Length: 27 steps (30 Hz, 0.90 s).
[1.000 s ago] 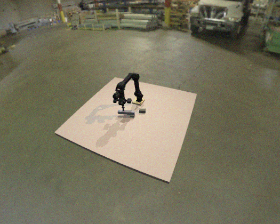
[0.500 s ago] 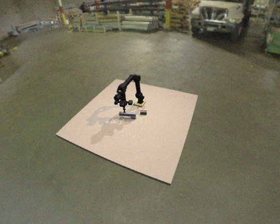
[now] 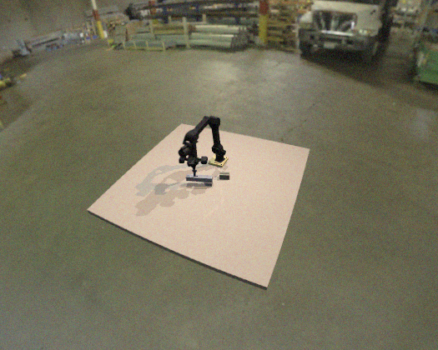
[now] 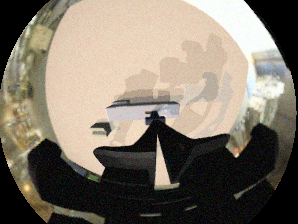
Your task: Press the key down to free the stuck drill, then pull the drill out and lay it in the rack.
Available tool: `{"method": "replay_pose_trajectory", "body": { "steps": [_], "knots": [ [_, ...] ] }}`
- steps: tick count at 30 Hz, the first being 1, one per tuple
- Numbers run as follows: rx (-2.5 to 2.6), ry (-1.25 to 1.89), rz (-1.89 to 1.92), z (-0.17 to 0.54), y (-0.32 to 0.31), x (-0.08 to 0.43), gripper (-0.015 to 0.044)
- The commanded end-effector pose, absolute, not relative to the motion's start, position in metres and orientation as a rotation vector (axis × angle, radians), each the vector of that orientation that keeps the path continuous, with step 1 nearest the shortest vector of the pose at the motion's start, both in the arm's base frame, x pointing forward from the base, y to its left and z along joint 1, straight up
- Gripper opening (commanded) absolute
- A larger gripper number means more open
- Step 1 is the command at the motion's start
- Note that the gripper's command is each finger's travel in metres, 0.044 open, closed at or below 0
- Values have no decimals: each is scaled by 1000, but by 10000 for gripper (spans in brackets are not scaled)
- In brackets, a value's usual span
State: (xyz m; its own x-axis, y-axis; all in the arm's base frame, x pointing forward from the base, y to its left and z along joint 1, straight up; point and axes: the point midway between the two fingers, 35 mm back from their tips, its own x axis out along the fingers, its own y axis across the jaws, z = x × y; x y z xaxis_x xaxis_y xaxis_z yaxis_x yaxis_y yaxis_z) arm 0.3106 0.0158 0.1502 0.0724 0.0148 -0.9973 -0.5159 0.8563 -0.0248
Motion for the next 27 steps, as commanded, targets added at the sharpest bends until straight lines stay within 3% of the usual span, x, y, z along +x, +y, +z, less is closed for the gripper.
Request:
{"method": "replay_pose_trajectory", "body": {
  "steps": [1,27],
  "knots": [
    [-422,1500,413,134,10,307,0],
    [-422,1500,413,125,9,308,0]
  ]
}}
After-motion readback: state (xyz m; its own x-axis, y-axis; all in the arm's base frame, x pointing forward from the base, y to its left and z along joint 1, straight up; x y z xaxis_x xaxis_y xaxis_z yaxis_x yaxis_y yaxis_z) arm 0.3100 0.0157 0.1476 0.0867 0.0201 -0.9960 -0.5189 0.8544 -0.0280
